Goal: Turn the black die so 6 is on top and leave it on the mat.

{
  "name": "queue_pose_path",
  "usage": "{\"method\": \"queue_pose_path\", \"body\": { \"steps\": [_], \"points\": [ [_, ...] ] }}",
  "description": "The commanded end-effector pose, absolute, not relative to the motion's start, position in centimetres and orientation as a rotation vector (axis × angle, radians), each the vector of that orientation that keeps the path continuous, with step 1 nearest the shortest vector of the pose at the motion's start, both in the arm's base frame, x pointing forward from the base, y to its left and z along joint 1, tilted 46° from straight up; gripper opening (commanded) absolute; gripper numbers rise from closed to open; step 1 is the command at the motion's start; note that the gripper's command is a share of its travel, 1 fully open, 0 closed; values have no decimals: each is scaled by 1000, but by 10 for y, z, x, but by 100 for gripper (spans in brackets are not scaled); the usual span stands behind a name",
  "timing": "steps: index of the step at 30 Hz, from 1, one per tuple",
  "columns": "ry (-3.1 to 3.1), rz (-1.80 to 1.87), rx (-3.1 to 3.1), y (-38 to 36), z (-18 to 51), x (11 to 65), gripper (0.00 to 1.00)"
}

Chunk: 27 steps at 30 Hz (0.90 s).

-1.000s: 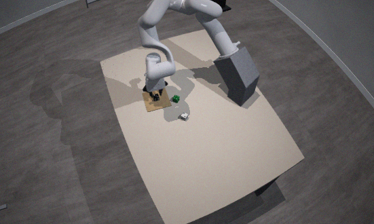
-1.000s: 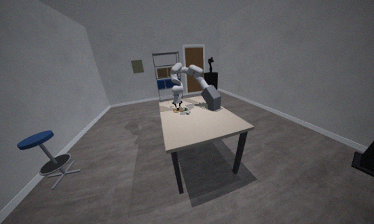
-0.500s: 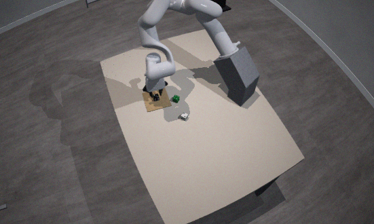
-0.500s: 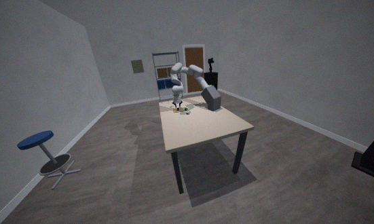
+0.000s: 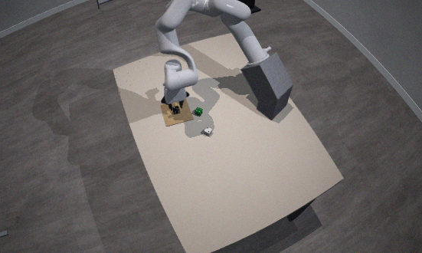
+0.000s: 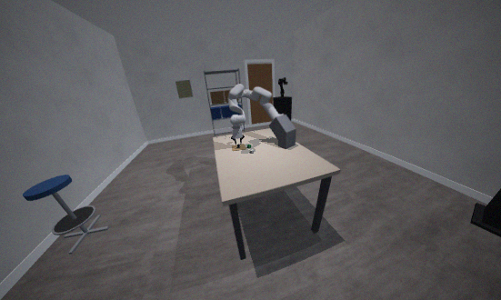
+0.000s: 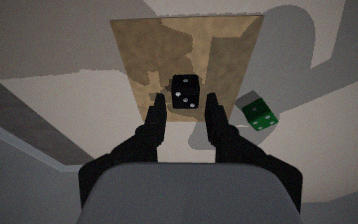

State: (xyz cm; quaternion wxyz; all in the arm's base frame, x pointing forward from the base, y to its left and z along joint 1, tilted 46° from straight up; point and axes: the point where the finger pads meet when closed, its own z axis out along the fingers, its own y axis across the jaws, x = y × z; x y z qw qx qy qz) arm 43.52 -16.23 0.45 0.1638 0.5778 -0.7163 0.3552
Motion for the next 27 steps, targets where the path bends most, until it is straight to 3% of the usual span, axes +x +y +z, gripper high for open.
{"method": "queue_pose_path", "body": {
  "steps": [1, 27],
  "points": [
    [-2043, 1015, 1648, -162, 5, 436, 47],
    [-2043, 1015, 1648, -131, 36, 428, 47]
  ]
}}
